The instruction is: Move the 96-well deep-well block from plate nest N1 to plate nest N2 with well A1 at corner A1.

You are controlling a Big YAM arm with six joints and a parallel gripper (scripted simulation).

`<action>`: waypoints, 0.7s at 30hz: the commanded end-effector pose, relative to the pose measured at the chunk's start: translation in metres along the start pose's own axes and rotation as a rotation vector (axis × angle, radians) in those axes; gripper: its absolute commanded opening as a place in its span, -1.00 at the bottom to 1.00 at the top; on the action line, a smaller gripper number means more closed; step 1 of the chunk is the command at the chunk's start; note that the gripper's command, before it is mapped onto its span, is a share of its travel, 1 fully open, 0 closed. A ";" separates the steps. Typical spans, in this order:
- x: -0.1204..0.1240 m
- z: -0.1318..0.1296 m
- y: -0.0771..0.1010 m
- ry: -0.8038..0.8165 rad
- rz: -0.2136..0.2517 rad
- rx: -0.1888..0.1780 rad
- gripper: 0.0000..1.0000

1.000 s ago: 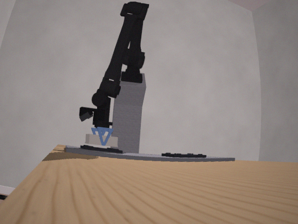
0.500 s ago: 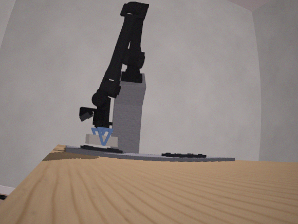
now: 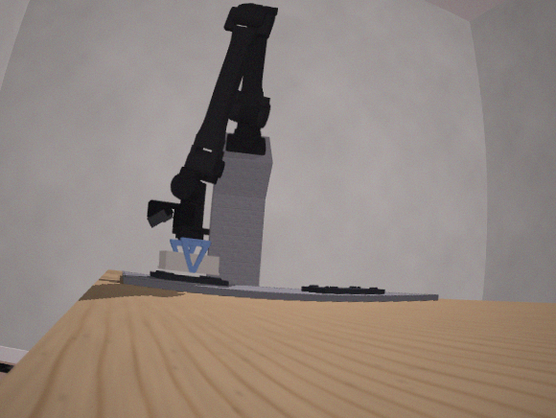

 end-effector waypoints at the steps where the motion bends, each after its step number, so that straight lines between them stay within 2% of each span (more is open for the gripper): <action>1: 0.000 0.005 -0.003 0.001 -0.009 -0.012 -1.00; 21: 0.003 0.002 -0.007 0.000 -0.004 -0.007 -1.00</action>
Point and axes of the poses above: the point where the finger pads meet when closed, its own y axis back along the fingers, its own z axis across the jaws, x = y × z, the point moved 6 cm from there along y, back along the fingers, and after that the axes turned 2 degrees about y, right-handed, at the moved point
